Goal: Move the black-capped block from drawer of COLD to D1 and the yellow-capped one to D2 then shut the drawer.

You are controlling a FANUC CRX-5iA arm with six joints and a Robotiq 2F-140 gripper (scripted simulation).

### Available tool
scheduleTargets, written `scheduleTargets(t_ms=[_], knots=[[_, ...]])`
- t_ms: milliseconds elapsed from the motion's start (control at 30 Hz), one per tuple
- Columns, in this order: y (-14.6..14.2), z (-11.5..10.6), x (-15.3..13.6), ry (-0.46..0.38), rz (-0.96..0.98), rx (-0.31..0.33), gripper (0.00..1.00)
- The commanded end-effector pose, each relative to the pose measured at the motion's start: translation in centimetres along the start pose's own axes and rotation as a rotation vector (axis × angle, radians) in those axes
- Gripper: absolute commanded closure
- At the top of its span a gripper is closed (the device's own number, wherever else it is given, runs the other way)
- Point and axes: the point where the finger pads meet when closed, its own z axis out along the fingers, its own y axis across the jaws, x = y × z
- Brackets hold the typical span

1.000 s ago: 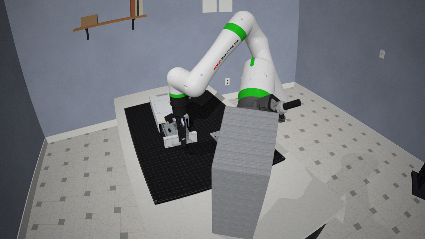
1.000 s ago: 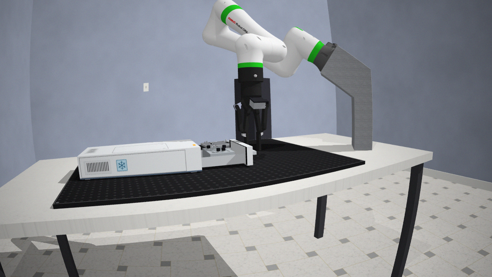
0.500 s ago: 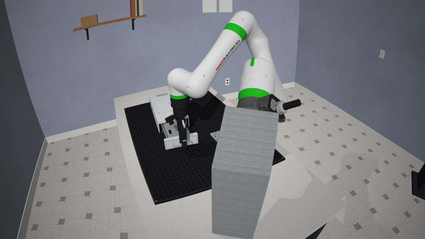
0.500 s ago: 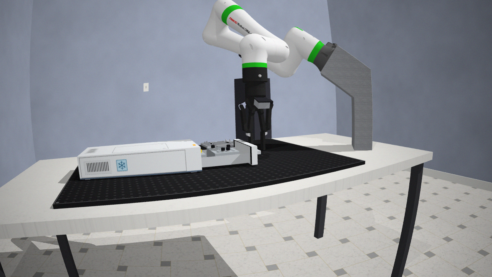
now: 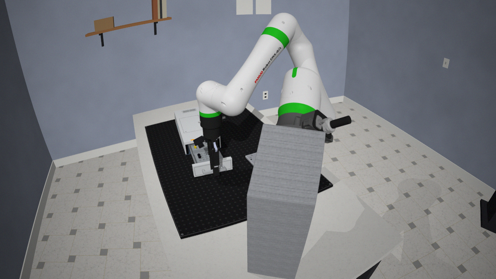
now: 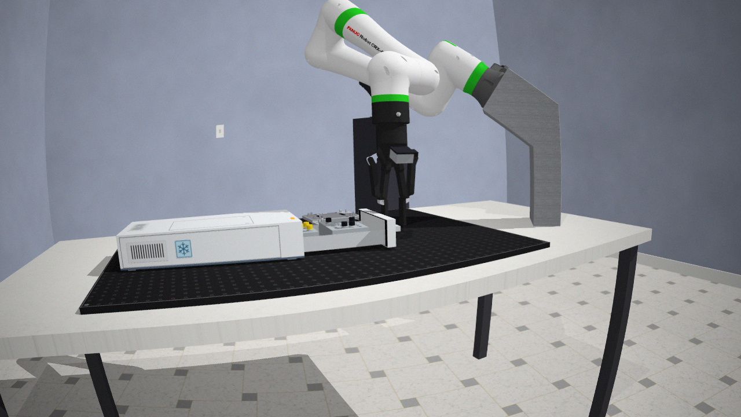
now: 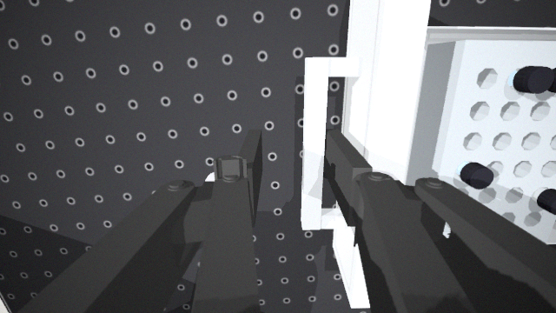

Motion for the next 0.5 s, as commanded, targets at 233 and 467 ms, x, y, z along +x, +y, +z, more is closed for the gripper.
scheduleTargets(t_ms=[233,467], knots=[[-1.2,0.0,0.0,0.001,0.000,-0.001,0.66],[-1.9,0.0,0.0,0.001,0.000,-0.001,0.66]])
